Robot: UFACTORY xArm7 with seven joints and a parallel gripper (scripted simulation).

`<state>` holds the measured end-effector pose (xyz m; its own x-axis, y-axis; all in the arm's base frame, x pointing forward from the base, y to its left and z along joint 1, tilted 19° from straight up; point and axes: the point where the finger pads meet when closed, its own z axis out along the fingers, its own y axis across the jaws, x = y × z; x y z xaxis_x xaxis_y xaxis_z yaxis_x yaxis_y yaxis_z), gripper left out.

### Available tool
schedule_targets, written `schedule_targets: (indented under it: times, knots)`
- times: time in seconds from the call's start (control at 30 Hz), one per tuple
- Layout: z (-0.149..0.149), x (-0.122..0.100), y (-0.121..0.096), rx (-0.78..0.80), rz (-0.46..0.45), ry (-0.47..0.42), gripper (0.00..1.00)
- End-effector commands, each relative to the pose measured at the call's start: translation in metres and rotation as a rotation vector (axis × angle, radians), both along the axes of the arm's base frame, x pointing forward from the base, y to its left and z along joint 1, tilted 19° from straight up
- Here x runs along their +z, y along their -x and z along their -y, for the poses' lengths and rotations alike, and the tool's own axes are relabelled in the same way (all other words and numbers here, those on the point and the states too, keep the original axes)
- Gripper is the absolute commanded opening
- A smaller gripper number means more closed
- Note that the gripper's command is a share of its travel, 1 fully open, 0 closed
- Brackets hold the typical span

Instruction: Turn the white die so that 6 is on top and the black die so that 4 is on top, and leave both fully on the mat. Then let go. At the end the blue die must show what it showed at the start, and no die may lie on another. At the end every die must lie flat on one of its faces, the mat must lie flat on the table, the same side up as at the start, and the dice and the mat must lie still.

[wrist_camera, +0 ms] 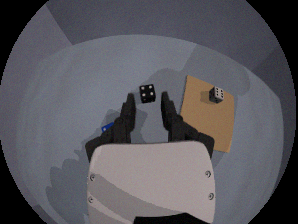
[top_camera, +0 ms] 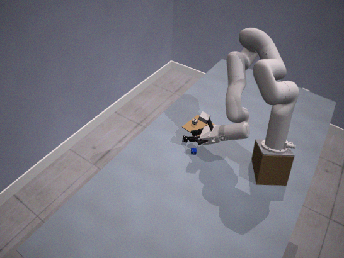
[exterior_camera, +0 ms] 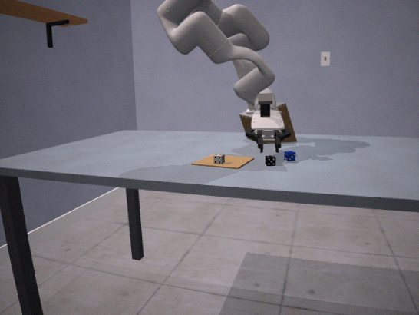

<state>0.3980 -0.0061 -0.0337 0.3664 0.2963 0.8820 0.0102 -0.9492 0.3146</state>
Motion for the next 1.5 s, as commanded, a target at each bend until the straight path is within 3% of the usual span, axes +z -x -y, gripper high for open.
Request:
schedule_targets:
  times: [0.0, 0.43, 0.9, 1.17, 1.47]
  knots:
    - [-0.002, 0.005, 0.000, 0.002, 0.001, 0.000, 0.42]
    - [-0.017, 0.050, 0.006, 0.002, 0.001, 0.000, 0.42]
    - [-0.018, 0.055, 0.005, -0.003, -0.015, 0.002, 0.42]
    - [-0.019, 0.056, 0.001, -0.033, -0.104, 0.003, 0.42]
    - [-0.022, 0.067, -0.012, -0.123, -0.374, 0.005, 0.42]
